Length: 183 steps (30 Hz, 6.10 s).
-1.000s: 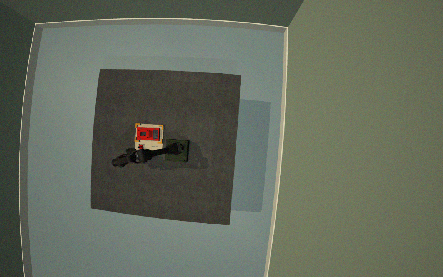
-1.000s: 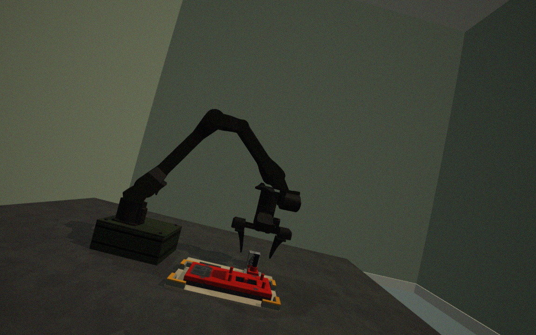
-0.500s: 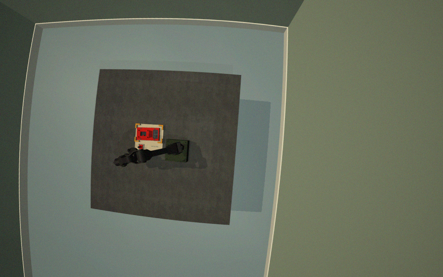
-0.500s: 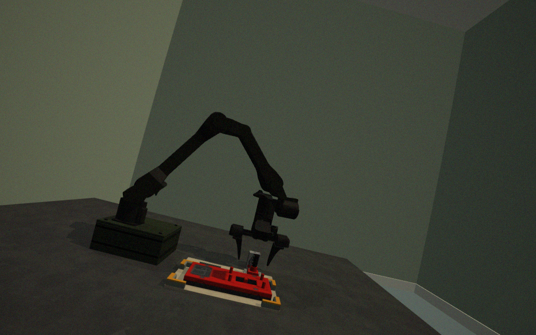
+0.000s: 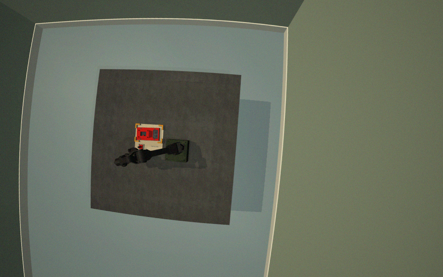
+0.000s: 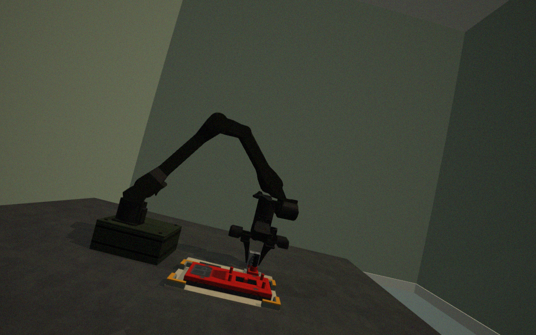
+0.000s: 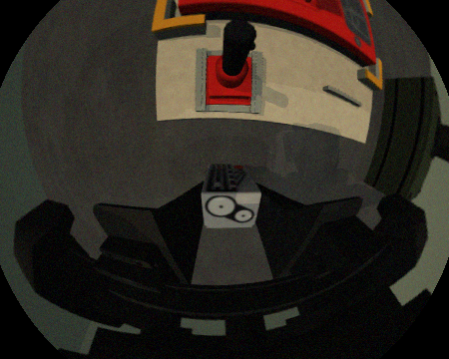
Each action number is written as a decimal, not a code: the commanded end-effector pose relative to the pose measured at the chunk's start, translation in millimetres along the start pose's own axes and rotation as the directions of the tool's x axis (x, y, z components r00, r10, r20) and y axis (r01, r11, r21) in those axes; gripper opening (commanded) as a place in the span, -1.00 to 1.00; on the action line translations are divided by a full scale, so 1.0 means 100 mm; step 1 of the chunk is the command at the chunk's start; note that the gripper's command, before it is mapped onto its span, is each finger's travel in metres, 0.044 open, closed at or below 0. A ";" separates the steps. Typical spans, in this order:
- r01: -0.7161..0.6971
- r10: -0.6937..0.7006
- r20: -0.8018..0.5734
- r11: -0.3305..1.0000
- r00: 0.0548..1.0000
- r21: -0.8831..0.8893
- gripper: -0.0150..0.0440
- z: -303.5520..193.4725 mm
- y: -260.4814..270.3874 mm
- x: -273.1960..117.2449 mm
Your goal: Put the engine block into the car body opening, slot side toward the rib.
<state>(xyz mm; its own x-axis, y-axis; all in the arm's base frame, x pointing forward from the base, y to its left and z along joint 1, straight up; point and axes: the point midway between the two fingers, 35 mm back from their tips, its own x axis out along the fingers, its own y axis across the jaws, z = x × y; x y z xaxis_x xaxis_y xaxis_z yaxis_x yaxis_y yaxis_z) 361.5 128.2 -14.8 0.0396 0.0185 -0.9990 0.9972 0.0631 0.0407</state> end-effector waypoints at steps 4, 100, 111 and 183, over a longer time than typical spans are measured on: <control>0.002 -0.002 0.006 1.000 1.000 0.003 -0.31 0.01 0.00 0.01; 0.001 -0.005 0.664 1.000 0.747 0.006 -0.49 -0.33 -0.08 -0.82; 0.004 -0.005 0.664 1.000 0.748 0.004 -0.49 -0.33 -0.08 -0.65; -0.001 -0.004 0.659 1.000 0.752 0.007 1.00 -0.35 -0.08 0.04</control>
<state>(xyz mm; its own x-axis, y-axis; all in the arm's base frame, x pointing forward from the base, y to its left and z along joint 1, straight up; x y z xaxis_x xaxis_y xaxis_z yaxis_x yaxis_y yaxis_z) 351.1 162.3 -19.0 0.0678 -0.6449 -0.7613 0.9976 0.0564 0.0411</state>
